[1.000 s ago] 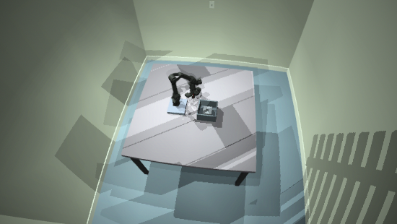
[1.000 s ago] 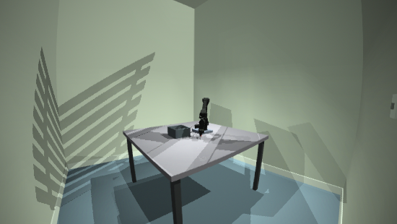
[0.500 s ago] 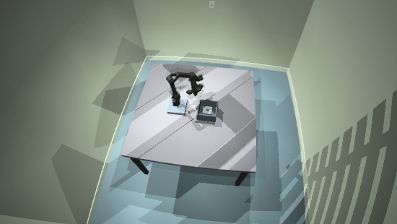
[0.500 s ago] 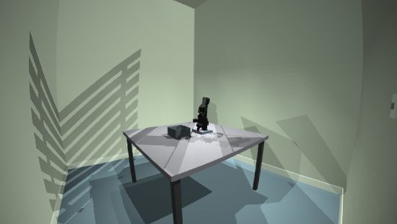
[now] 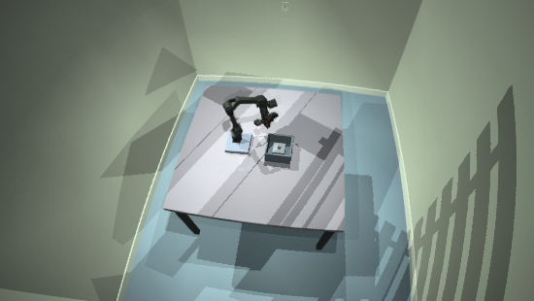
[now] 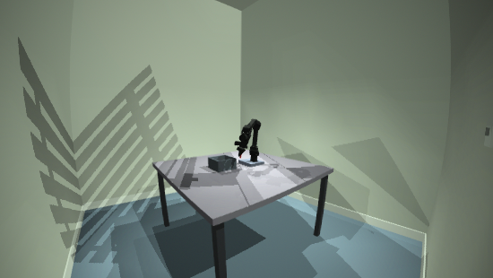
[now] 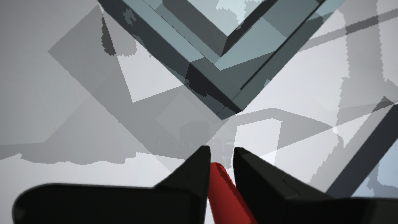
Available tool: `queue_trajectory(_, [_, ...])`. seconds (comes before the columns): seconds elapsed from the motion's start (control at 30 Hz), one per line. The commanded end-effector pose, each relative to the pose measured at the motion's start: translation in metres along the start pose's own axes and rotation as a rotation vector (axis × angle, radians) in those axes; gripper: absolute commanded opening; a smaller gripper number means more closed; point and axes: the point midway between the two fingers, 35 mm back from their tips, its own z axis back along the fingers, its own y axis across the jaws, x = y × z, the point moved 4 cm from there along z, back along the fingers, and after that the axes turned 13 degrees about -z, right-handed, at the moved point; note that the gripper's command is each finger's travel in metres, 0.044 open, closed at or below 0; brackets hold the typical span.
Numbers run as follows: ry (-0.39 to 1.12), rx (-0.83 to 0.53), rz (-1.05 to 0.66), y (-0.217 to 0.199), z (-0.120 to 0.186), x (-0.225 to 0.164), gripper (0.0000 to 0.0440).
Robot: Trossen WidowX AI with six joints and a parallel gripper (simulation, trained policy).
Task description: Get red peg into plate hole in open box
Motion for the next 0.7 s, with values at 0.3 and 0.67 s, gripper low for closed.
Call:
queue_trajectory(0.3, [-0.072, 0.002, -0.113, 0.015, -0.009, 0.057, 0.0])
queue_trajectory(0.67, [-0.097, -0.015, -0.142, 0.022, -0.036, 0.103, 0.0])
